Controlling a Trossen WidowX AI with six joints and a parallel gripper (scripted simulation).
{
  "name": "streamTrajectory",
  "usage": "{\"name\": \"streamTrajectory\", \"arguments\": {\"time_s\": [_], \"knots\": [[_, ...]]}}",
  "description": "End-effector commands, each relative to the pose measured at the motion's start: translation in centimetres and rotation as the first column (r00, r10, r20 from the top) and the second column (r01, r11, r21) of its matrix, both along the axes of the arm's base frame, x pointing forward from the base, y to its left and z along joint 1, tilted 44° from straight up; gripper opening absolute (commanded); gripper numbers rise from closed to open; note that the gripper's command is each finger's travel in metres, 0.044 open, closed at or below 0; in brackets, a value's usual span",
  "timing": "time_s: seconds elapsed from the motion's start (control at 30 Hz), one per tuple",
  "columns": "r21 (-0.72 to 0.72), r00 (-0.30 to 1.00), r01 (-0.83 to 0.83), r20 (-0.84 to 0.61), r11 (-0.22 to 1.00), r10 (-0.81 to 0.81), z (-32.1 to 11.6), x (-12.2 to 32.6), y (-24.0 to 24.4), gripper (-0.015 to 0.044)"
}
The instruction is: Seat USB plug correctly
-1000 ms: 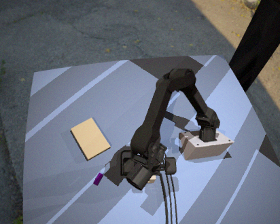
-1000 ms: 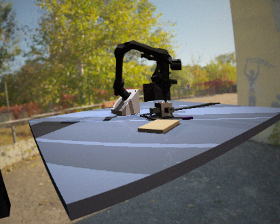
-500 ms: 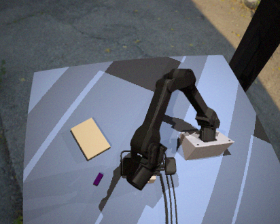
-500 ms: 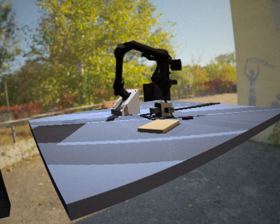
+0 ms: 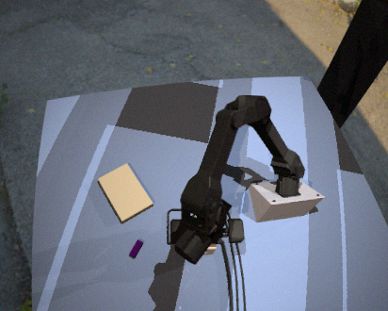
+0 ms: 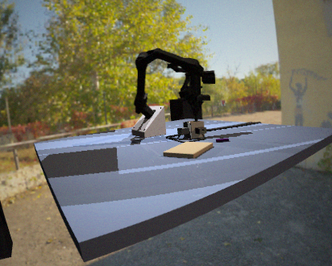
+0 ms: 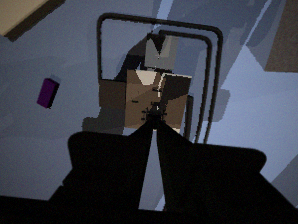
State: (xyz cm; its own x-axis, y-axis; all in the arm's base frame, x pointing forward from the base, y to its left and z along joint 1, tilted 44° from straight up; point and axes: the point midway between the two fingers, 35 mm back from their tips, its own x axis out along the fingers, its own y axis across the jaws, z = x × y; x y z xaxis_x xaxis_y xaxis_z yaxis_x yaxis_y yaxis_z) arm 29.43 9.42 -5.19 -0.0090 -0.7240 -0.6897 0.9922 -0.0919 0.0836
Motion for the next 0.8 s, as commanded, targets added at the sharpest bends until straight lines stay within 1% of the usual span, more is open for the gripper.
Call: {"name": "streamTrajectory", "arguments": {"time_s": [0.0, 0.77], "knots": [[-0.004, 1.000, -0.003, -0.002, 1.000, 0.003, -0.12, -0.04, -0.16, 0.0000], [-0.004, 1.000, -0.003, -0.002, 1.000, 0.003, -0.32, -0.04, -0.35, 0.0000]]}}
